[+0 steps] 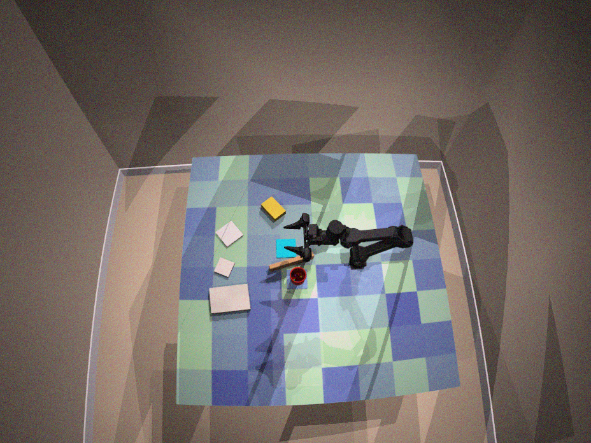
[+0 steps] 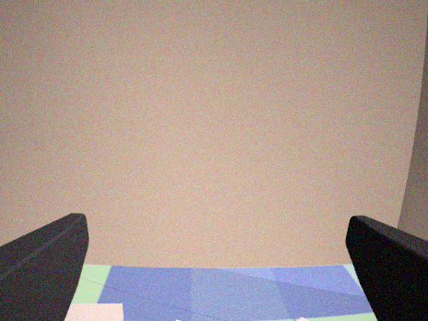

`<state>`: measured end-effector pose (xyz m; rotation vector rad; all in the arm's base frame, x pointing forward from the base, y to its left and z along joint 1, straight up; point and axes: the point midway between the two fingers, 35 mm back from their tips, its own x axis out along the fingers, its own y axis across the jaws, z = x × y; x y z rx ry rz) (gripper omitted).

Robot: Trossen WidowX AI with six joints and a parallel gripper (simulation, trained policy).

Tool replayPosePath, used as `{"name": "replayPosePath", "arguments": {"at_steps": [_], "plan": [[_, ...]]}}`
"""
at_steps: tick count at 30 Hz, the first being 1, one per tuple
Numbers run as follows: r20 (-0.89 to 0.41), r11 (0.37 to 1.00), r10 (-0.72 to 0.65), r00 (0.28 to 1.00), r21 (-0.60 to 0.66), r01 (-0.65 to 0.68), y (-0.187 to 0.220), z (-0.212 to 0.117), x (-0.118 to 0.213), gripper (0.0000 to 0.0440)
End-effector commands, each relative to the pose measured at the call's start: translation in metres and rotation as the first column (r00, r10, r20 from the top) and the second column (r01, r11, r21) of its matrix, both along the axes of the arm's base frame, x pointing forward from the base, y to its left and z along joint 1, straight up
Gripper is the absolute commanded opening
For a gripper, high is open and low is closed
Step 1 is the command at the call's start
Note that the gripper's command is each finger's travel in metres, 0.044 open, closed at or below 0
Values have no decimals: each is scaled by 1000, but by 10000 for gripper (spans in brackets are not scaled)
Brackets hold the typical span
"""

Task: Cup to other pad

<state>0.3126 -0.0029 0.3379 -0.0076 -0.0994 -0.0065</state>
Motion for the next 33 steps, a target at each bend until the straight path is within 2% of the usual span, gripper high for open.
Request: {"name": "replayPosePath", "arguments": {"at_steps": [1,12,15,18,25,33], "plan": [[-2,1000,1,1000,1,-1,0,0,0,374],[-67,1000,10,998,30,-8,3,-2,-1,85],[-95,999,12,995,47,-8,3,-4,0,28],[-124,997,20,992,70,-11,5,-5,1,37],[-184,990,45,982,138,-19,10,-4,4,137],[-260,976,77,963,219,-19,18,-4,8,140]]}}
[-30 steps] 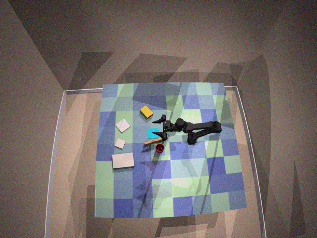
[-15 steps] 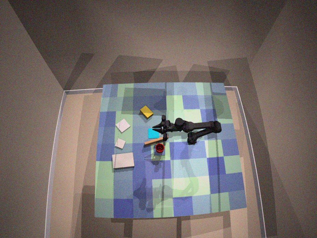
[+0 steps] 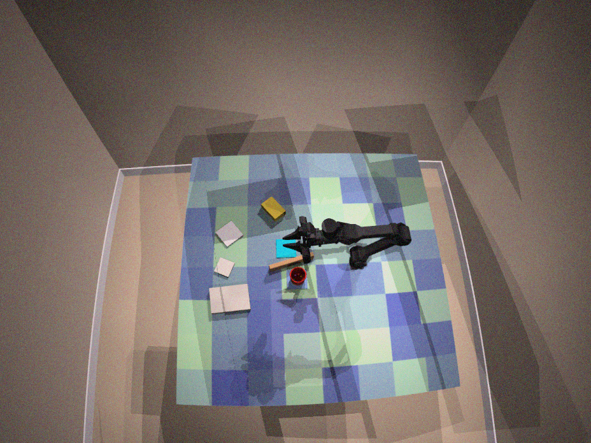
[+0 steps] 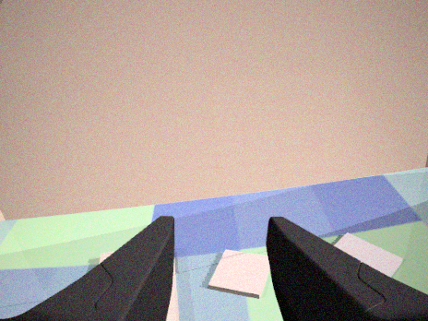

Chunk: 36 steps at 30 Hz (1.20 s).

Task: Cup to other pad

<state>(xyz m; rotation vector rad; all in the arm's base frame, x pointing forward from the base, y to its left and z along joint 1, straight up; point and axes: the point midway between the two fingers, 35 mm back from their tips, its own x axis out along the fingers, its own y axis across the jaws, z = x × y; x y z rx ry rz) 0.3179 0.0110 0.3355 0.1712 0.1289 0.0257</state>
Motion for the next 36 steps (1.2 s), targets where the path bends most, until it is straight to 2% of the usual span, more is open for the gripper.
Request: {"name": "replayPosePath", "arguments": {"at_steps": [1,19,36], "plan": [[-54,999,10,998,49,-8,5,-2,3,138],[-273,969,34,962,243,35,21,-10,11,128],[-494,903,51,868,393,171,39,-23,15,139]]}}
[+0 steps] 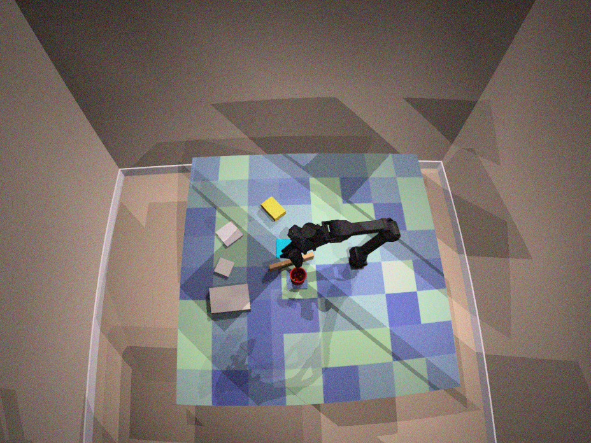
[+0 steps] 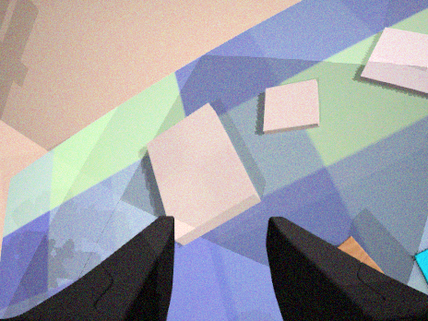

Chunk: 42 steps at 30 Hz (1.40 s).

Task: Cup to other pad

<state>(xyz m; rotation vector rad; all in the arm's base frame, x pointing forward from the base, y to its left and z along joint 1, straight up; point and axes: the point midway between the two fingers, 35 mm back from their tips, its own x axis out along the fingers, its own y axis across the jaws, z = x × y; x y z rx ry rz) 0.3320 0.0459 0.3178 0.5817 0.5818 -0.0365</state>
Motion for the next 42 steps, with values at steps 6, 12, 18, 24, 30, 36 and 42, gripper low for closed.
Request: {"name": "replayPosePath", "arguments": {"at_steps": [6,12,18,24,30,36,42], "plan": [[-157,994,-40,987,90,55,10,-12,1,137],[-255,987,-68,965,127,103,15,-20,-1,134],[-351,977,-96,932,147,156,19,-29,-3,128],[-441,966,-125,889,148,210,21,-39,-6,121],[-524,957,-156,837,129,259,21,-50,-10,116],[-598,950,-187,779,93,299,20,-63,-14,120],[-665,944,-215,715,47,328,17,-77,-20,127]]}}
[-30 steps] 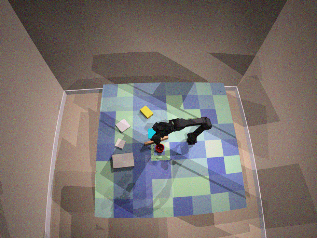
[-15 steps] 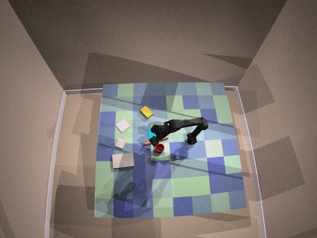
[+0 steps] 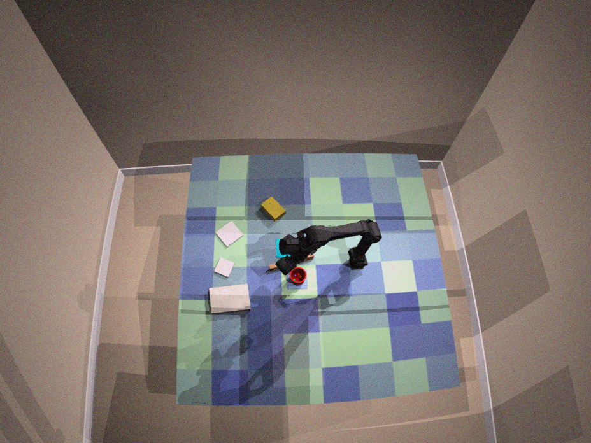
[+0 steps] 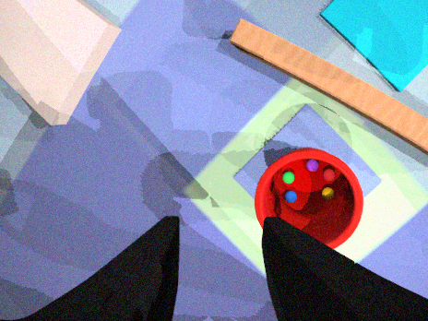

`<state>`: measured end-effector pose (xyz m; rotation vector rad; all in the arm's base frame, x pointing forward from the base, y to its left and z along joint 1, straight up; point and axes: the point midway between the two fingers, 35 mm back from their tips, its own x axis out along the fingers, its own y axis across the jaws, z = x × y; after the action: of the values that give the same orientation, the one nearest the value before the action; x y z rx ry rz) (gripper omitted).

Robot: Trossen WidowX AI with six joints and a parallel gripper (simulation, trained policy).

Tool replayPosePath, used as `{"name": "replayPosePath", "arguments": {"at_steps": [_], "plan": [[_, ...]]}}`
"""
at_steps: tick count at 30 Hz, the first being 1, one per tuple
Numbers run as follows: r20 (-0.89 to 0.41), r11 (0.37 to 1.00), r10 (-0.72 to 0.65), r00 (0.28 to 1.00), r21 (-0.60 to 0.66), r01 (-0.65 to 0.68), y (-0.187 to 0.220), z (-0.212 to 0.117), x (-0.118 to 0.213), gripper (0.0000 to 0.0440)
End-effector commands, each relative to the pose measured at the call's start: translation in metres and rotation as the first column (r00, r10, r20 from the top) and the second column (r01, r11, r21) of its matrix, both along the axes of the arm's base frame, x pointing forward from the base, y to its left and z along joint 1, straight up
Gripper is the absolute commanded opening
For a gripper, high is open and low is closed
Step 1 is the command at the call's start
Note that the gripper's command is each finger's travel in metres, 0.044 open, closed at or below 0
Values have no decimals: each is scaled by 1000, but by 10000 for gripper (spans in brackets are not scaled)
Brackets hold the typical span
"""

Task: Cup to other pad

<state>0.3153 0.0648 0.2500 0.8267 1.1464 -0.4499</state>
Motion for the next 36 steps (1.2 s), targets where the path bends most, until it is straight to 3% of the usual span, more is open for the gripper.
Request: {"name": "replayPosePath", "arguments": {"at_steps": [1,18,36], "plan": [[-76,1000,-23,997,-17,22,-3,-11,-4,128],[-311,993,-92,946,-94,66,-13,-53,-21,136],[-429,981,-162,888,-171,96,-18,-103,-32,161]]}}
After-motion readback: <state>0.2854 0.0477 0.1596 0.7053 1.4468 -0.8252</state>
